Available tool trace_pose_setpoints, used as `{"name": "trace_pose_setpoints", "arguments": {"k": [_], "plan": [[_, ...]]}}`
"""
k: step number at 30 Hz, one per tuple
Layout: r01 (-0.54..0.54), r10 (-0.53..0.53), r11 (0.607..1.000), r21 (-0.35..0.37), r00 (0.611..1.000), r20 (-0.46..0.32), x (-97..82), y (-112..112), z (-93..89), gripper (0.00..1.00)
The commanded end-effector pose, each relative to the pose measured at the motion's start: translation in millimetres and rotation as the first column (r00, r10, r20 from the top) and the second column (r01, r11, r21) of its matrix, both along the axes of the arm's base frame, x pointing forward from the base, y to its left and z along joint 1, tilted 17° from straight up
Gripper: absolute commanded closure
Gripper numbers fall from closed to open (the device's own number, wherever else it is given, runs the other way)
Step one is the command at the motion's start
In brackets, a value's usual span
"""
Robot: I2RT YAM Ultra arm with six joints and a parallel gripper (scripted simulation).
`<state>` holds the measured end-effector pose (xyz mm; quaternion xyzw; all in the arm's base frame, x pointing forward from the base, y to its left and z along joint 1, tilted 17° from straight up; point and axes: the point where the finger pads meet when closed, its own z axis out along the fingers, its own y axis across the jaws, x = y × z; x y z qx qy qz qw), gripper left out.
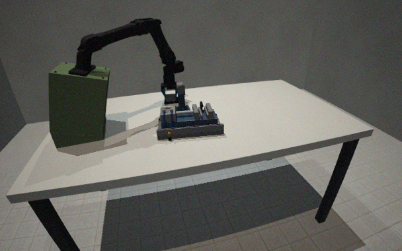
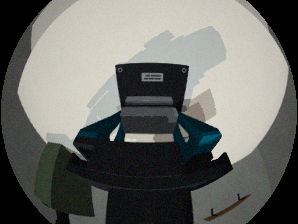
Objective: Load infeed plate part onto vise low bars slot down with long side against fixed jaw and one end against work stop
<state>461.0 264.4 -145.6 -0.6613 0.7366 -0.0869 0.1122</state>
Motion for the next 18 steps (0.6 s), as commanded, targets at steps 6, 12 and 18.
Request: {"name": "trace_pose_setpoints", "arguments": {"k": [6, 12, 18], "plan": [[-0.006, 0.004, 0.999, 0.042, 0.999, 0.046, 15.1, 12.2, 26.5, 1.00], [-0.007, 0.007, 1.000, 0.016, 1.000, 0.002, -2.8, 4.7, 18.3, 1.00], [-0.003, 0.003, 1.000, 0.007, 1.000, 0.008, -5.6, 3.9, 27.3, 1.00]]}}
